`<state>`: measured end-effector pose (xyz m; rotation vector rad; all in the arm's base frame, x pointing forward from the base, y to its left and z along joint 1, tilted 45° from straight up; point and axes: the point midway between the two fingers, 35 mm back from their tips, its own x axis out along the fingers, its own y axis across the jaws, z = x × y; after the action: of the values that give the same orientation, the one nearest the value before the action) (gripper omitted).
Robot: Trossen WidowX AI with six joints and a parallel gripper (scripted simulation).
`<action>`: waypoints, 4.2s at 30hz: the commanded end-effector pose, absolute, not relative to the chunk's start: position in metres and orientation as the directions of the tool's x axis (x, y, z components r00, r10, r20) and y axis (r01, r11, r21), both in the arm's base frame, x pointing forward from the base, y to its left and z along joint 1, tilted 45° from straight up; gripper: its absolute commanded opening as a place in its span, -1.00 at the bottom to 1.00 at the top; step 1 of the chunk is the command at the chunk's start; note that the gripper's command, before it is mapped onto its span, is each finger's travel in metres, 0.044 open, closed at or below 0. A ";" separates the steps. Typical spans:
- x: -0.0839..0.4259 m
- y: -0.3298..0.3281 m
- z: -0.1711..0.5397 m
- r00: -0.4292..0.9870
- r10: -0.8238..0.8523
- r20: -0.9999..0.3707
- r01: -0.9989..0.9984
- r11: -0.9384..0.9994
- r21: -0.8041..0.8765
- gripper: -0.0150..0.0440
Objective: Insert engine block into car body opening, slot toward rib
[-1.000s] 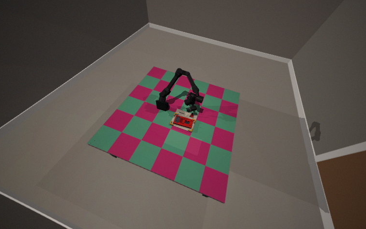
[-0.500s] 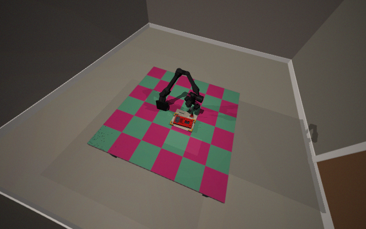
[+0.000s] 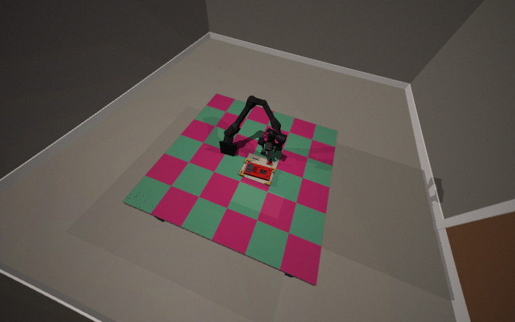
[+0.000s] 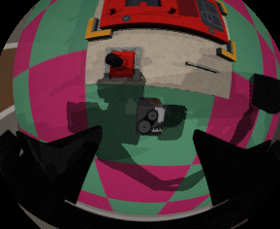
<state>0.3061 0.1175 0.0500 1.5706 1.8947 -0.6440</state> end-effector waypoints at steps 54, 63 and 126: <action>0.305 0.115 0.052 -0.130 0.694 -0.709 -0.118 0.699 0.705 1.00; 0.302 0.127 0.040 -0.130 0.694 -0.709 -0.118 0.699 0.706 1.00; 0.306 0.139 0.025 -0.100 0.697 -0.710 -0.062 0.708 0.703 -0.49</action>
<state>0.3021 0.1440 0.0193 0.5432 1.5637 0.6908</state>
